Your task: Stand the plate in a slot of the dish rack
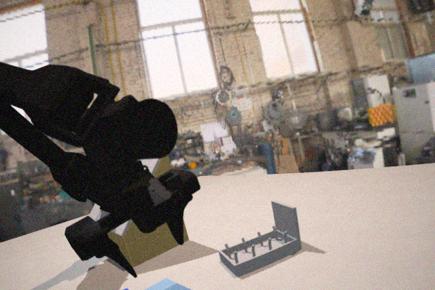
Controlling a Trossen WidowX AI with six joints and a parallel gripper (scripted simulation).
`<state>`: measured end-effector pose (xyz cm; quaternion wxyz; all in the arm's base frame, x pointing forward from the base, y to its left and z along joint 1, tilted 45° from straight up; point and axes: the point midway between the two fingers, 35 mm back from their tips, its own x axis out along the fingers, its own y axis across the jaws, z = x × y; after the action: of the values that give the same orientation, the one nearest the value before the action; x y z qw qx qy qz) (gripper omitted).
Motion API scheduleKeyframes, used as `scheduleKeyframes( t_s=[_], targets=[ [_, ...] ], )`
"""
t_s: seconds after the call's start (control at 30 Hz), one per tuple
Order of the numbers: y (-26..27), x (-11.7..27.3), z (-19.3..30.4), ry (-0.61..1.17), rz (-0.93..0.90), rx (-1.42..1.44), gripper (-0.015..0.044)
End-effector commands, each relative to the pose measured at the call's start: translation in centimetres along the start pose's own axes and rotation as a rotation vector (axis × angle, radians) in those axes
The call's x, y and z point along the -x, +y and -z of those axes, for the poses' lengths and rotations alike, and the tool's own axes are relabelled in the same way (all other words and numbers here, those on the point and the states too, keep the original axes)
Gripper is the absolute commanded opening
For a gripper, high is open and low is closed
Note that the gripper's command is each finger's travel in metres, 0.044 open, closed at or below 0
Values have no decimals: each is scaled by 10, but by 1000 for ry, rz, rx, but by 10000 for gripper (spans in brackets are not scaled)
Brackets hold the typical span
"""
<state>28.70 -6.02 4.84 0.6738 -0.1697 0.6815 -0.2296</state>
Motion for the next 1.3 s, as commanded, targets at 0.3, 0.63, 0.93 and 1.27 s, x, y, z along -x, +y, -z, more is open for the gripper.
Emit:
scheduleKeyframes(
  t_s=[0.3, 0.63, 0.93, 1.27],
  targets=[
    [-41, 6, -24, -71, 201, 40, 400],
    [-44, -9, -26, -71, 200, 39, 400],
    [-47, -23, -27, -69, 201, 37, 400],
    [-51, -39, -28, -70, 202, 38, 400]
  ],
)
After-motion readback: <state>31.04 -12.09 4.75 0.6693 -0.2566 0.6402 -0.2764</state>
